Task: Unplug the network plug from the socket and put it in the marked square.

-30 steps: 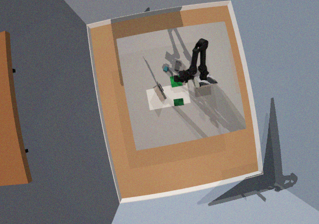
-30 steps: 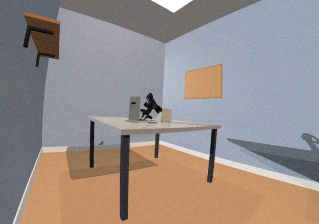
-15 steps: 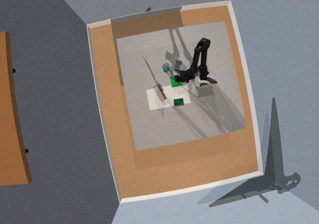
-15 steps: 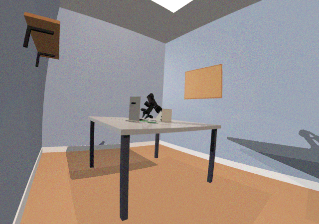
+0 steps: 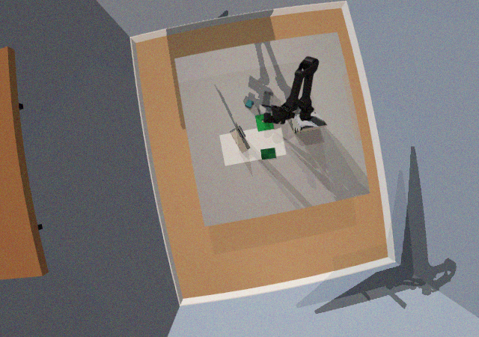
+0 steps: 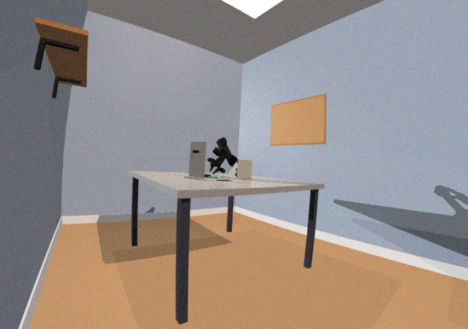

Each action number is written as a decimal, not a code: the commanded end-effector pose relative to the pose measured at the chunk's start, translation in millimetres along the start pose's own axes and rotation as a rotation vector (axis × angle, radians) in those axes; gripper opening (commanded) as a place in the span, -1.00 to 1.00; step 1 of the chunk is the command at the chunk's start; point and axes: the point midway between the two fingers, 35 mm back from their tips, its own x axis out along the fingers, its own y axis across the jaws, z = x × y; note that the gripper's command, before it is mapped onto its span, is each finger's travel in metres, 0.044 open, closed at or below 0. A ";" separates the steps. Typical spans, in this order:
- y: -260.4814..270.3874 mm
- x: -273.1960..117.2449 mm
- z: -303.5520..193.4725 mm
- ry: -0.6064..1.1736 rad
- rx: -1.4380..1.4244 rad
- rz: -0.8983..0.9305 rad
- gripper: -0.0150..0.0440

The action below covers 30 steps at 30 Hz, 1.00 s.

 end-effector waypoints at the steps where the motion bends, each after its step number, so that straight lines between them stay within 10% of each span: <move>1: 0.8 -2.1 0.4 -0.004 0.004 -0.002 0.04; 30: 16.5 -21.5 -6.5 0.008 0.008 -0.013 0.04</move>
